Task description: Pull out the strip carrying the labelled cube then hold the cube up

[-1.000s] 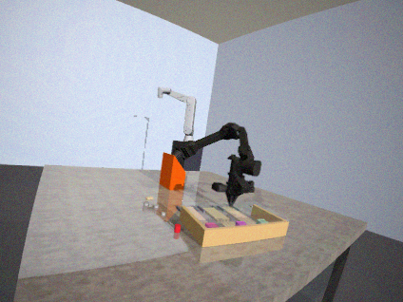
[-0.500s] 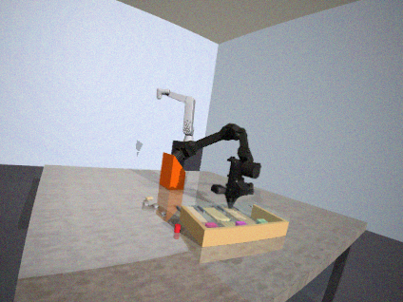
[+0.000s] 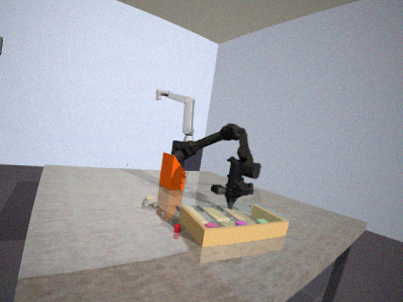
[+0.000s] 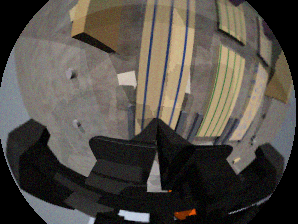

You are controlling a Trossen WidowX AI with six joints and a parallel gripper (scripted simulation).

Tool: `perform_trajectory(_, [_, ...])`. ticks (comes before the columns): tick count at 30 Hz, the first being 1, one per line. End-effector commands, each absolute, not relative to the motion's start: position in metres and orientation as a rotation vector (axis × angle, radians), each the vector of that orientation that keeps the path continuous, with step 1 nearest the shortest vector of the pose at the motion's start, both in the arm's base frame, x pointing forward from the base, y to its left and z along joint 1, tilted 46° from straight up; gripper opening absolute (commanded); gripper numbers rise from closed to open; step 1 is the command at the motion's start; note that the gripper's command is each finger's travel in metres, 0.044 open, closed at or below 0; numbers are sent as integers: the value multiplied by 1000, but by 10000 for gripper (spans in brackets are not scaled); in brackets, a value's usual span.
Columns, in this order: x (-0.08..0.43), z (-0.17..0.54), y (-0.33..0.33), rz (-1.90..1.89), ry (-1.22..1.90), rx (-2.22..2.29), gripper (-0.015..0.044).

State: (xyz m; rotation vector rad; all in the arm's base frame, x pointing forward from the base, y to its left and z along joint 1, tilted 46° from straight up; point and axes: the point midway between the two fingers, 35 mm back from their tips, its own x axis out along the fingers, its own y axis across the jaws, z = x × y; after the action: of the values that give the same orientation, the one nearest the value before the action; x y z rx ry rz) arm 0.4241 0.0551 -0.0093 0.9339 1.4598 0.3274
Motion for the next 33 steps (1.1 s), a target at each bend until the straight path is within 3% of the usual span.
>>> perform_trajectory(1, [424, -10, 56, 324, 1463, 935, 0])
perform_trajectory(33, [426, -12, 58, 324, 1463, 935, 0])
